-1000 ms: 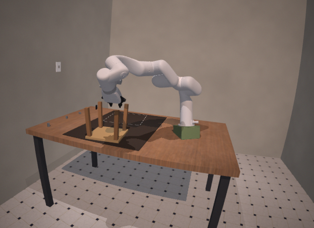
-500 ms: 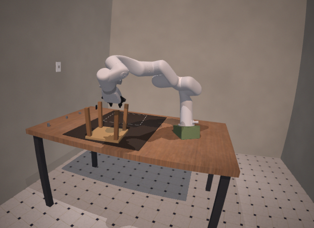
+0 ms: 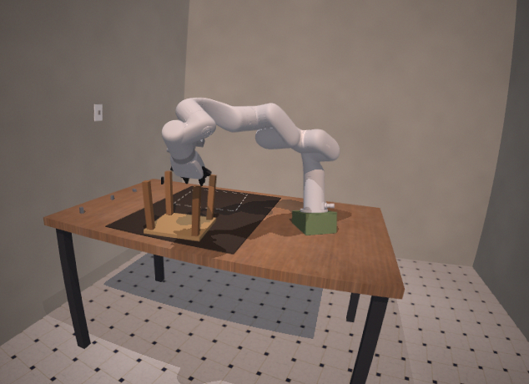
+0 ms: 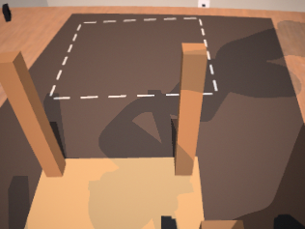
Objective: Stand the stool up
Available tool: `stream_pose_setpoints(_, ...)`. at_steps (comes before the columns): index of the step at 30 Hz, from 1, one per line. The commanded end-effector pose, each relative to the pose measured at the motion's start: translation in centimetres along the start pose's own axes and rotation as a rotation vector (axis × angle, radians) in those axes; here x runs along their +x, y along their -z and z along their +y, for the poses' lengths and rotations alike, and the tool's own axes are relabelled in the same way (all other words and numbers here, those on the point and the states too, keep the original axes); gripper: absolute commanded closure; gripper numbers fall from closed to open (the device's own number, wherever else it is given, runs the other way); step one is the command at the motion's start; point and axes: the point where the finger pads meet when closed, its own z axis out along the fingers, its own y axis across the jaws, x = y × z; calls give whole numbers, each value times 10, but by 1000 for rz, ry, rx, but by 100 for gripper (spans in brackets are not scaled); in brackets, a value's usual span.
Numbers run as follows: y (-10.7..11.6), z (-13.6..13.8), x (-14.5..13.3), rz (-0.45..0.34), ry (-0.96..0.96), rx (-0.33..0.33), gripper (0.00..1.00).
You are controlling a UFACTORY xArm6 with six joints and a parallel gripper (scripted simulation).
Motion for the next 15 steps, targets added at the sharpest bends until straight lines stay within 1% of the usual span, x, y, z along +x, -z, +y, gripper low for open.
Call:
stream_pose_setpoints(1, -7, 0, -10, -6, -3, 3, 44)
stream_pose_setpoints(4, -18, 0, -22, -6, -3, 3, 44)
stream_pose_setpoints(6, -18, 0, -22, -6, -3, 3, 44)
stream_pose_setpoints(15, -75, 4, -85, -7, -3, 3, 44)
